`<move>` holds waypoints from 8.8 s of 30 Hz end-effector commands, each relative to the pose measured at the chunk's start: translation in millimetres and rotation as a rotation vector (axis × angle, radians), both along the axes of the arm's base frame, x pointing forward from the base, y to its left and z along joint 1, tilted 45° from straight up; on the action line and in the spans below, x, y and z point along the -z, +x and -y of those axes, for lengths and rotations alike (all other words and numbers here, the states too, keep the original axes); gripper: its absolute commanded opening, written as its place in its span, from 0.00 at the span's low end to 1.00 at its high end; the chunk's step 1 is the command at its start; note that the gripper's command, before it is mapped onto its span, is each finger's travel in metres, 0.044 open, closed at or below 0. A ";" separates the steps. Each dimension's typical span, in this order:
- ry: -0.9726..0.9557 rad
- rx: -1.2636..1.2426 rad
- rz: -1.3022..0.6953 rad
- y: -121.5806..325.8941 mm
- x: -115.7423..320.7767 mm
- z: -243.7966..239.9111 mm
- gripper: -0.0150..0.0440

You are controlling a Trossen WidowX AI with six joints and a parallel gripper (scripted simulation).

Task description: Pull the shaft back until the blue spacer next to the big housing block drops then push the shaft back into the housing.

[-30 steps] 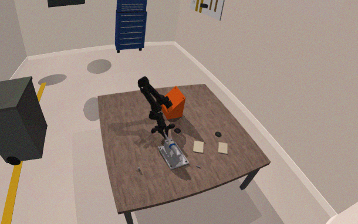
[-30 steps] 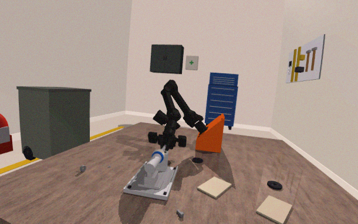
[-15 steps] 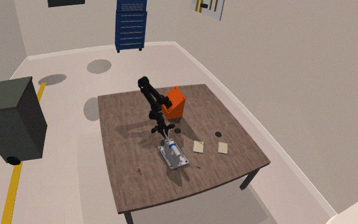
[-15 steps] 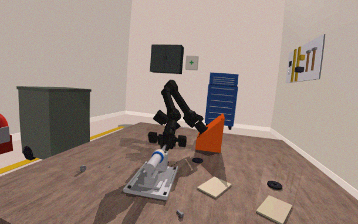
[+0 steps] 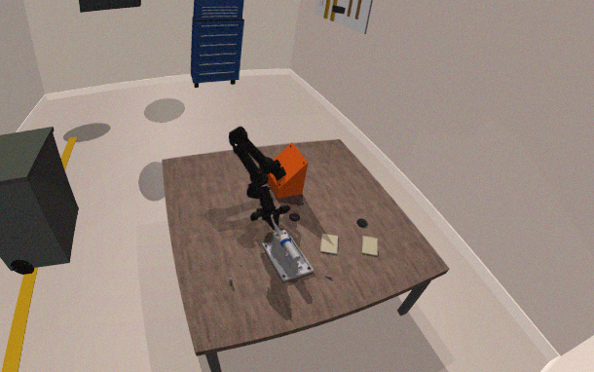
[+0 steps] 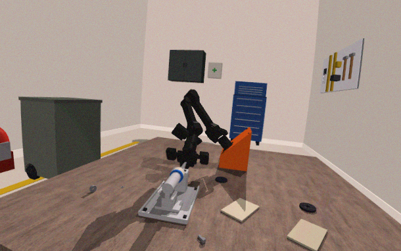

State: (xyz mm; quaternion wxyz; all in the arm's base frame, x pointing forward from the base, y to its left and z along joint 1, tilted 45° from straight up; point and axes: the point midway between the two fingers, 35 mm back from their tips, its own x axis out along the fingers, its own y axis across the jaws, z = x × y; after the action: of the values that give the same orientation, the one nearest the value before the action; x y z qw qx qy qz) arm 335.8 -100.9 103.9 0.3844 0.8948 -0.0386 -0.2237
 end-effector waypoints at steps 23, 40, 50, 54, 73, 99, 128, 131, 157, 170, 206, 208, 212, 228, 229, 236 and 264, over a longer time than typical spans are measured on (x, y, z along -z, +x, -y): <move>-0.002 -0.002 -0.004 -3.3 1.0 0.1 0.25; -0.002 -0.002 -0.004 -5.0 0.9 0.3 0.25; -0.002 -0.002 -0.004 -5.9 0.9 0.4 0.25; -0.002 -0.002 -0.004 -6.3 0.9 0.5 0.25; -0.002 -0.002 -0.004 -8.2 0.9 0.7 0.25; -0.002 -0.002 -0.004 -10.8 0.8 1.1 0.25; -0.002 -0.002 -0.004 -13.7 0.8 1.5 0.25; -0.002 -0.002 -0.004 -14.0 0.8 1.5 0.25; -0.002 -0.002 -0.004 -16.5 0.8 1.8 0.25; -0.002 -0.002 -0.004 -17.8 0.7 2.0 0.25; -0.002 -0.002 -0.004 -21.4 0.7 2.5 0.25; -0.002 -0.002 -0.004 -21.6 0.7 2.5 0.25; -0.002 -0.002 -0.004 -22.0 0.7 2.5 0.25; -0.002 -0.002 -0.005 -23.6 0.6 2.8 0.25; -0.002 -0.002 -0.005 -23.7 0.6 2.8 0.25; -0.002 -0.002 -0.005 -24.4 0.6 2.9 0.25; 0.000 0.000 -0.001 -26.1 -0.4 3.4 0.25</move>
State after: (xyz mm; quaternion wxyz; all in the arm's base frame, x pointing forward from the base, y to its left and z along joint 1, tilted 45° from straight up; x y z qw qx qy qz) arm 309.6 -104.3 104.3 0.3847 0.8946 -0.0383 -0.2242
